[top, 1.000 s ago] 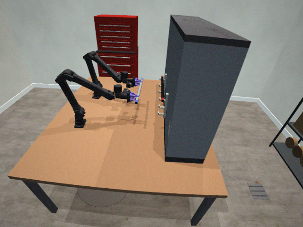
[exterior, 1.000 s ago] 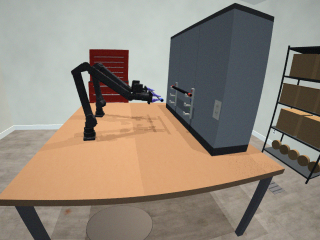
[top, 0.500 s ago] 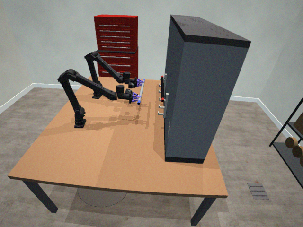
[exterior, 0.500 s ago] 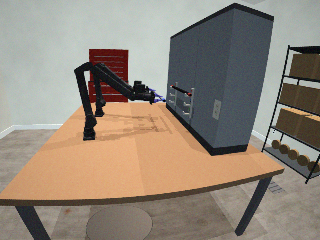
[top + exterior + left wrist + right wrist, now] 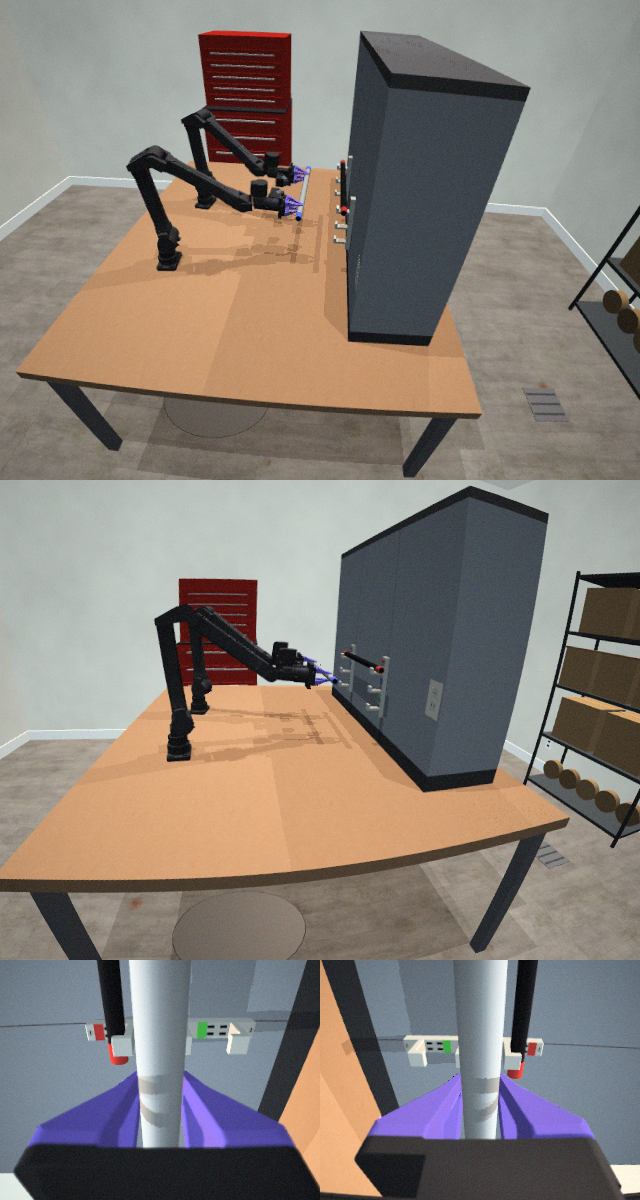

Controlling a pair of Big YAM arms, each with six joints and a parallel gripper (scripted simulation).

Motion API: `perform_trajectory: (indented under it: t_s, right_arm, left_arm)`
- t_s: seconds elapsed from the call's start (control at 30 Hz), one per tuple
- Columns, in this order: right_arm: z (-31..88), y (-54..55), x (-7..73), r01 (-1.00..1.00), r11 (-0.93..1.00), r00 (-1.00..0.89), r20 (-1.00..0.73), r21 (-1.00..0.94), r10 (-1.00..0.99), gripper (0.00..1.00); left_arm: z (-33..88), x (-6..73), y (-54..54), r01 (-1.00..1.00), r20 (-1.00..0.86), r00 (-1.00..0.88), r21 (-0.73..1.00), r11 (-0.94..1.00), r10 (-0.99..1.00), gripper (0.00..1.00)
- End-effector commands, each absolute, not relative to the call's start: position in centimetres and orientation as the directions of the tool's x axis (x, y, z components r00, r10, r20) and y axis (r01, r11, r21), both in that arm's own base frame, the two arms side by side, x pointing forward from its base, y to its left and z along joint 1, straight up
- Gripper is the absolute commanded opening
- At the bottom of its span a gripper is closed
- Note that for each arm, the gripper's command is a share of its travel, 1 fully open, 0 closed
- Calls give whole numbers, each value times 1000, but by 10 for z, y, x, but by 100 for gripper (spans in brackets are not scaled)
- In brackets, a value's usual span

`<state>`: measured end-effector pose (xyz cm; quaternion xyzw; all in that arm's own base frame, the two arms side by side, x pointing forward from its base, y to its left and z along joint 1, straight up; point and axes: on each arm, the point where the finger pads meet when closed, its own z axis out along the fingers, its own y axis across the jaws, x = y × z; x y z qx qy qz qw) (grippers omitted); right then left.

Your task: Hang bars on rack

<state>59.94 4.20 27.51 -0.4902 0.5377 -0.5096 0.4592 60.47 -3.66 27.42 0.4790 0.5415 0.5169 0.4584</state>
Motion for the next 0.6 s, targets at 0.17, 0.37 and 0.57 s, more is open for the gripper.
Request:
perform_trajectory:
  t_s: [0.17,0.37,0.57]
  right_arm:
    - [327,31,639,46,12,-117,-17,-999,-993,0]
    - [327,30,646,46,12,-117,-17,-999,-993,0]
    - [327,29,656,46,12,-117,-17,-999,-993,0]
  left_arm:
    - [326,637,-23,-58,-16,-143,998,8,990,0]
    - [326,644,-22,-58,-16,-143,998,8,990,0]
    - [326,654,-21,-58,-16,-143,998,8,990,0]
